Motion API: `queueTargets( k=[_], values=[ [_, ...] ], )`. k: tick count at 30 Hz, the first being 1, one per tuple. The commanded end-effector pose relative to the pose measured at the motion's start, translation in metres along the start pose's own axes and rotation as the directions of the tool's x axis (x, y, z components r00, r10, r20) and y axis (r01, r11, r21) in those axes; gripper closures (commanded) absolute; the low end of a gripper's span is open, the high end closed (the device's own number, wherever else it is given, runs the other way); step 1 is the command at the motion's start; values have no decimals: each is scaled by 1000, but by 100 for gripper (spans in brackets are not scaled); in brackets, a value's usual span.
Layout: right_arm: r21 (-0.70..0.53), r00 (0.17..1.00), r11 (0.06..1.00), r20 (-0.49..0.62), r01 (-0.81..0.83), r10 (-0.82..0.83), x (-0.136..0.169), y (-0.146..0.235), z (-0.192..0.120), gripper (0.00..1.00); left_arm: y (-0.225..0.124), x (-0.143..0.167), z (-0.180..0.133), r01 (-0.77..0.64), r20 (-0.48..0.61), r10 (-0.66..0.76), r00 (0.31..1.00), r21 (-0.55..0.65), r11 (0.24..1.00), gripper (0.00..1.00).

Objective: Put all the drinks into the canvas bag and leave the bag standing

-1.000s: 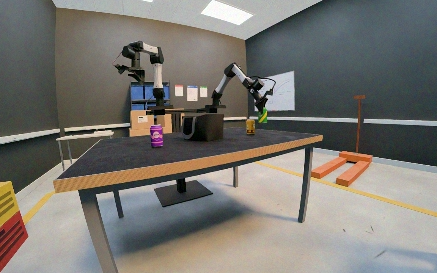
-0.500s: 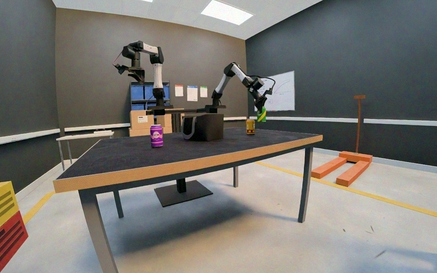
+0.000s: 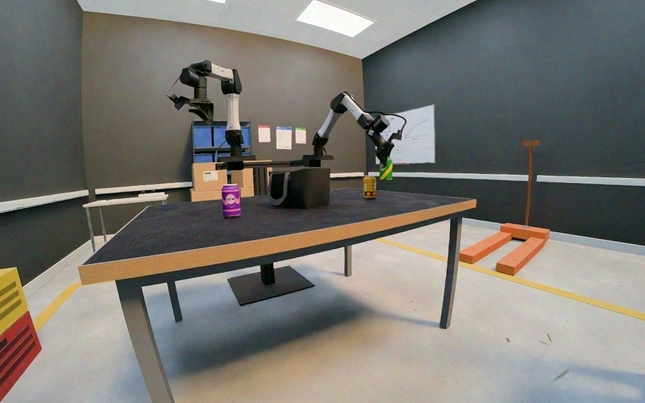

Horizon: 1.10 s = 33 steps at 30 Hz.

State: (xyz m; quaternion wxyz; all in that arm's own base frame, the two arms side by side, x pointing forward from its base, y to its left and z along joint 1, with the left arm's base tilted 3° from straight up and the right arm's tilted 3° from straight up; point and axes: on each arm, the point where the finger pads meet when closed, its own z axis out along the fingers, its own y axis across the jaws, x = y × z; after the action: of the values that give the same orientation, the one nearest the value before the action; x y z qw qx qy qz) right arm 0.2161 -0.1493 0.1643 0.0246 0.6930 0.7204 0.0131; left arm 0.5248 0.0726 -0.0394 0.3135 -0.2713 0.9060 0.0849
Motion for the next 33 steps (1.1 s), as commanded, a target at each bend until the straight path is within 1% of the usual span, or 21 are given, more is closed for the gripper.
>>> queueTargets(
  k=[1,4,5,12,17,20,21,22,26,27,29,30,33],
  values=[
    [-35,999,999,54,-7,9,-7,4,-13,0,-16,-73,-34,41,163,-50,985,55,998,26],
    [-35,999,999,54,-7,9,-7,4,-13,0,-17,-70,-31,43,155,-51,987,54,998,26],
    [-35,999,999,54,-7,9,-7,4,-13,0,-17,-73,-33,42,163,-50,985,56,998,26],
    [-35,999,999,54,-7,9,-7,4,-13,0,-18,-74,-31,43,168,-52,984,59,997,26],
    [-35,999,999,54,-7,9,-7,4,-13,0,-17,-61,-18,36,143,-42,989,47,998,26],
    [-35,999,999,54,-7,9,-7,4,-13,0,-17,-61,-19,35,141,-41,989,47,998,26],
    [-35,999,999,54,-7,9,-7,4,-13,0,-16,-51,-11,34,124,-39,991,40,999,26],
    [-35,999,999,54,-7,9,-7,4,-13,0,-17,-52,-10,31,127,-36,991,40,999,26],
    [-35,999,999,54,-7,9,-7,4,-13,0,-15,-40,0,24,105,-27,994,30,999,26],
    [-35,999,999,54,-7,9,-7,4,-13,0,-13,-60,-34,44,144,-51,988,51,998,26],
    [-35,999,999,54,-7,9,-7,4,-13,0,-12,-59,-35,43,142,-50,989,50,998,26],
    [-35,999,999,54,-7,9,-7,4,-13,0,-13,-61,-42,38,128,-44,991,45,998,26],
    [-35,999,999,54,-7,9,-7,4,-13,0,-16,-65,-48,32,135,-39,990,51,998,26]
  ],
)
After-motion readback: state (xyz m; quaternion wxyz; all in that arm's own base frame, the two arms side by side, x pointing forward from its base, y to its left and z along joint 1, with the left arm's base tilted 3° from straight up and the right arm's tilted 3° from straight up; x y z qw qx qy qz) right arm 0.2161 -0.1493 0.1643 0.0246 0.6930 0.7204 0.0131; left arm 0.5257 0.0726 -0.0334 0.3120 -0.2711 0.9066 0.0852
